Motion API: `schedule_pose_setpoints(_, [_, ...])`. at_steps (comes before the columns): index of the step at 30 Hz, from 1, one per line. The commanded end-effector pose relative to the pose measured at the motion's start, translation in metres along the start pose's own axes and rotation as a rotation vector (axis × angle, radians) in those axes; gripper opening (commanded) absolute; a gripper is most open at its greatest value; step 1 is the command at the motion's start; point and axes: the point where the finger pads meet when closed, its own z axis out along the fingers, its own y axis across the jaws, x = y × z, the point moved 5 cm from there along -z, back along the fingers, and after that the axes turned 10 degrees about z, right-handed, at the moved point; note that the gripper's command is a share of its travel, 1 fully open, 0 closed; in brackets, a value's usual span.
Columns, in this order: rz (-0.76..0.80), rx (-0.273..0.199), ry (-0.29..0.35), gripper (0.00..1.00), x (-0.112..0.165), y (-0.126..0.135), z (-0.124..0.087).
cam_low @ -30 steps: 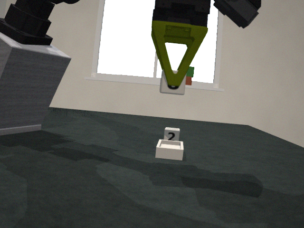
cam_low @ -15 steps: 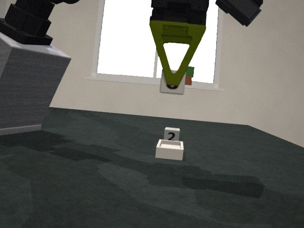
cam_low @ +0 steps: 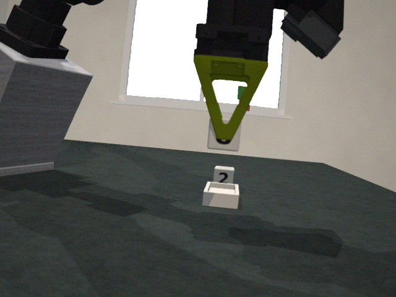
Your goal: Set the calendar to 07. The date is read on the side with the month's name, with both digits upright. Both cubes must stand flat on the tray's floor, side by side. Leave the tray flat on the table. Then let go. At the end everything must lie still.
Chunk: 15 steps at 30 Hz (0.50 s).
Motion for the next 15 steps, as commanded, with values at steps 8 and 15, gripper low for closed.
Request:
schedule_pose_setpoints(8, [0.006, 0.001, -0.01, 0.26, -0.004, 0.002, 0.049])
schedule_pose_setpoints(15, [0.004, 0.002, -0.021, 0.26, -0.01, 0.002, 0.064])
